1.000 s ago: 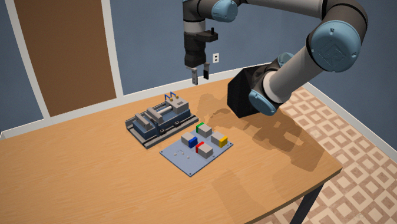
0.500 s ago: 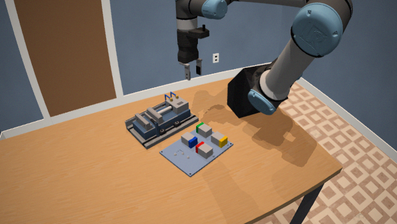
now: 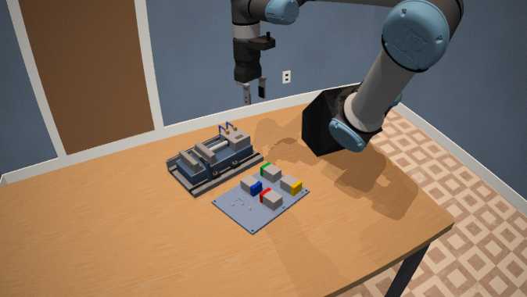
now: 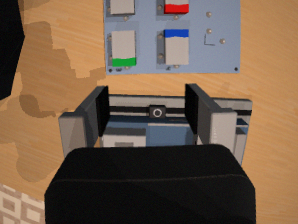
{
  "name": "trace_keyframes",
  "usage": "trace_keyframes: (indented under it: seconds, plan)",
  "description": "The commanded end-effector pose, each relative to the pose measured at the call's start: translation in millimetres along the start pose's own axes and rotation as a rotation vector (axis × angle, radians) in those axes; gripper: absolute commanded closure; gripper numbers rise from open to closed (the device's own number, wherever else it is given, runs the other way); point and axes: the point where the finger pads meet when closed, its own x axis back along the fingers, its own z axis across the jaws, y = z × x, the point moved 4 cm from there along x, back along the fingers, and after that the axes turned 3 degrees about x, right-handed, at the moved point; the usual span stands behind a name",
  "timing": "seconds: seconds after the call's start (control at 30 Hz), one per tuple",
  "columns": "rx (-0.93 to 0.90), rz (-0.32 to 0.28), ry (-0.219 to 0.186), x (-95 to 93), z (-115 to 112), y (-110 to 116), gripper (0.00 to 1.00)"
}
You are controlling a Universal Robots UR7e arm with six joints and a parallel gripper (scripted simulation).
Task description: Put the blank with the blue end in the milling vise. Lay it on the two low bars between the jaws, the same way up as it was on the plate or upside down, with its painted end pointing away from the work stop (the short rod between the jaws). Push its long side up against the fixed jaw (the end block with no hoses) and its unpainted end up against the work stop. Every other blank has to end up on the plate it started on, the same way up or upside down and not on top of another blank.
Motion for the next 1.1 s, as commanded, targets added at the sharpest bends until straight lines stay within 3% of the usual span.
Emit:
trace_keyframes:
  seconds: [0.0,1.07]
  plan:
    - [0.000,-0.001,0.000,0.4,0,-1,0.00]
    - [0.000,-0.001,0.000,0.4,3,-12,0.00]
